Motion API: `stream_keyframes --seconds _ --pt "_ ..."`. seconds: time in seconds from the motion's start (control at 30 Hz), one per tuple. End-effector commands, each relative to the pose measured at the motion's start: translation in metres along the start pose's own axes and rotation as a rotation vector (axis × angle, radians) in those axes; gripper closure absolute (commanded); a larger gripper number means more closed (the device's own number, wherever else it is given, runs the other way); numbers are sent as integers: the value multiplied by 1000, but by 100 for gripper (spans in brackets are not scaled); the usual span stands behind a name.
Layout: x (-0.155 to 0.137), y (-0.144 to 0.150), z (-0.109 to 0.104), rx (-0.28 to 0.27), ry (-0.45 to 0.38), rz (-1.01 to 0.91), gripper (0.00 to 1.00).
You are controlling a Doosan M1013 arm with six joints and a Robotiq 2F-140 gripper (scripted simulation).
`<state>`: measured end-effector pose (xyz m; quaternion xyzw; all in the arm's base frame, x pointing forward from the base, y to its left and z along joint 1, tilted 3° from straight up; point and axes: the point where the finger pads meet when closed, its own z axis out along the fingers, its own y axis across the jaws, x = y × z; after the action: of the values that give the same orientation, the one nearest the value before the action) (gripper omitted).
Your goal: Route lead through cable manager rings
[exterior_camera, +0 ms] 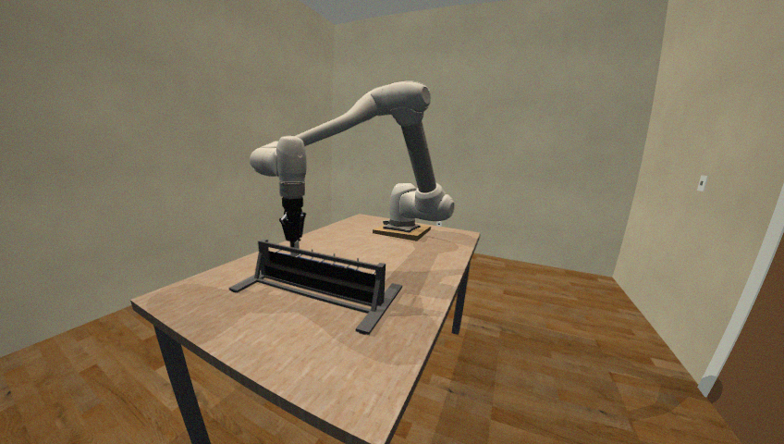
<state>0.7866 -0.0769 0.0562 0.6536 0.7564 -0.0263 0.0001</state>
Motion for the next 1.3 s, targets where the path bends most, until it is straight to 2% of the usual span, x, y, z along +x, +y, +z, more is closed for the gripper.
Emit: stream_keyframes --seconds 0.0,0.37,1.2,1.23,1.27 --pt "0 4 0 0 0 0 100" --pt "0 14 0 0 0 0 100" --pt "0 15 0 0 0 0 100" --pt "0 15 0 0 0 0 80" --pt "0 15 0 0 0 0 80"
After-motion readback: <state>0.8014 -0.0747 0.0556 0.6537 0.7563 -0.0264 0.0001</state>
